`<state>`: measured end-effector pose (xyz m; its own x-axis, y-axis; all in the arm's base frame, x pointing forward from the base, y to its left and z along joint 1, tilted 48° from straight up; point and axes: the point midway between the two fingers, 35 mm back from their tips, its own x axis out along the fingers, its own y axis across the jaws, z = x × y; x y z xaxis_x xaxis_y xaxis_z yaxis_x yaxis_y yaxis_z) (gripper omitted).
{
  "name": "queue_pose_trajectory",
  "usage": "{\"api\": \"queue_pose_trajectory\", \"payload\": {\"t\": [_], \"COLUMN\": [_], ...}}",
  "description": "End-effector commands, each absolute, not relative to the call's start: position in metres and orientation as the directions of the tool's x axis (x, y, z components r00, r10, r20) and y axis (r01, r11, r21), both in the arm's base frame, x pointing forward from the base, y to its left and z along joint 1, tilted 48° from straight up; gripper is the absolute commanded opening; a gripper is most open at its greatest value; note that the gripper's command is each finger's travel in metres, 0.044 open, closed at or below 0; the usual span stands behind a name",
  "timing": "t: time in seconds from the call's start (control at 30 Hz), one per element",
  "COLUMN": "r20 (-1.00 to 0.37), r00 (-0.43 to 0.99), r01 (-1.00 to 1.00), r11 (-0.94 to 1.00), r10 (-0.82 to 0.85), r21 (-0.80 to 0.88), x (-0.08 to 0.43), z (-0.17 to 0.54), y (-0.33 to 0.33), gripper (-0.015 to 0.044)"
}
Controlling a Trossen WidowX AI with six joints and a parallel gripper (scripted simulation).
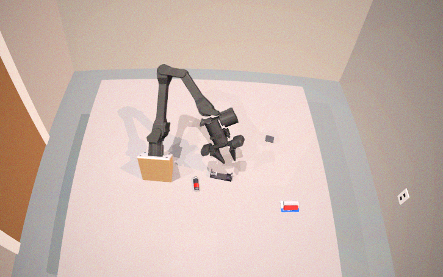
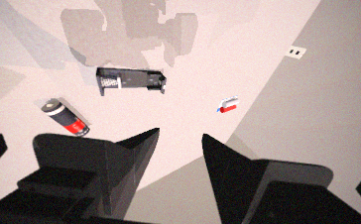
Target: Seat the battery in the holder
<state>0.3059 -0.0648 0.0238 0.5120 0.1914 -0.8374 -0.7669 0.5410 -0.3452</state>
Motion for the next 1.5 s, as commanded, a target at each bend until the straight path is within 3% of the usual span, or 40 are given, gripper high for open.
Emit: {"api": "queue_pose_trajectory", "payload": {"t": [0.0,0.3,1.47], "r20": [-0.87,-0.675,-0.669], "r00": [0.296,0.13,0.13], "r01": [-0.929,-0.991,-0.991], "r11": [0.332,0.082,0.08], "r10": [0.393,0.726,0.732], "r21": [-0.166,-0.103,-0.105], "x": [0.259,0.188,0.192], "z": [-0.035,-0.078,-0.104], "y": [-0.059,-0.028,0.0], "gripper": [0.0234,0.0234,0.0234]}}
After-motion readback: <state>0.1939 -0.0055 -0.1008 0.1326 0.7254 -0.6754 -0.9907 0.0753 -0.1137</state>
